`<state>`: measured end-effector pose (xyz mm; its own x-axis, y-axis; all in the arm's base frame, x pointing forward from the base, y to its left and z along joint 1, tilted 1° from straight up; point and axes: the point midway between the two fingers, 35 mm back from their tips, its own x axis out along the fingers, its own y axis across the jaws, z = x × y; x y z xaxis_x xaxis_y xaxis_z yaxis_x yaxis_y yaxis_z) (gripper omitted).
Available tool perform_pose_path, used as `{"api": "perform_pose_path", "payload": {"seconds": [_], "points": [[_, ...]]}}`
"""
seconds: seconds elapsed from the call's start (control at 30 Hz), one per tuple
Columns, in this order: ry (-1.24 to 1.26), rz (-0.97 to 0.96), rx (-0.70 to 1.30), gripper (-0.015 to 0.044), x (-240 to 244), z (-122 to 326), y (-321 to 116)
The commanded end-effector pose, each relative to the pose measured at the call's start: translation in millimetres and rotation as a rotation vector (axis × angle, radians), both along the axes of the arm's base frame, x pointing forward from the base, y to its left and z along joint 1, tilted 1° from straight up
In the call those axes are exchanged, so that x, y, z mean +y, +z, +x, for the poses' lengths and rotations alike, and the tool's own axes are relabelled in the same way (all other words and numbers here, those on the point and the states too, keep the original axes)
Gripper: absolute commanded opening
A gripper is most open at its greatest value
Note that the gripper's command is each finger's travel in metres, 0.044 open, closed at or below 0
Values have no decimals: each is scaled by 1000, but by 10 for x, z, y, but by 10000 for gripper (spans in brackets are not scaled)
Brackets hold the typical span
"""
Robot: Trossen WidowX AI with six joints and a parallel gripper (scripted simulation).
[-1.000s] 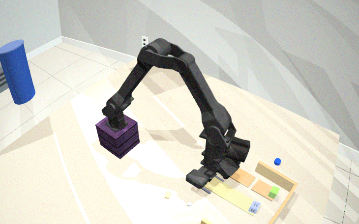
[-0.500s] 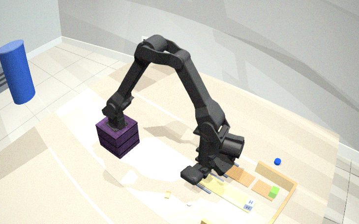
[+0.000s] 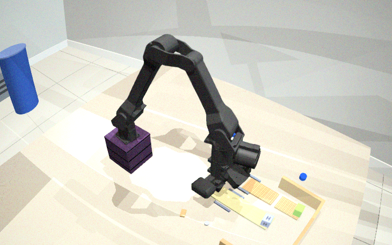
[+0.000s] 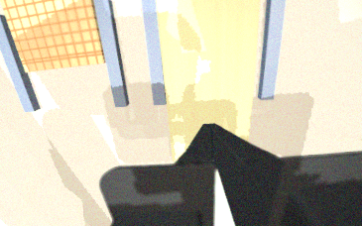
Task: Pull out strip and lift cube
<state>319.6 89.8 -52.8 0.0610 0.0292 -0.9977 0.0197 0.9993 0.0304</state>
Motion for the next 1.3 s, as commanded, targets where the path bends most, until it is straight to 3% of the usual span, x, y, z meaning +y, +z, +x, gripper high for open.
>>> {"api": "perform_pose_path", "payload": {"seconds": [0.0, 1.27], "points": [[-1, -4, 22, 0, -7, -129, -48], [-1, -4, 27, 0, 15, -701, -78]]}}
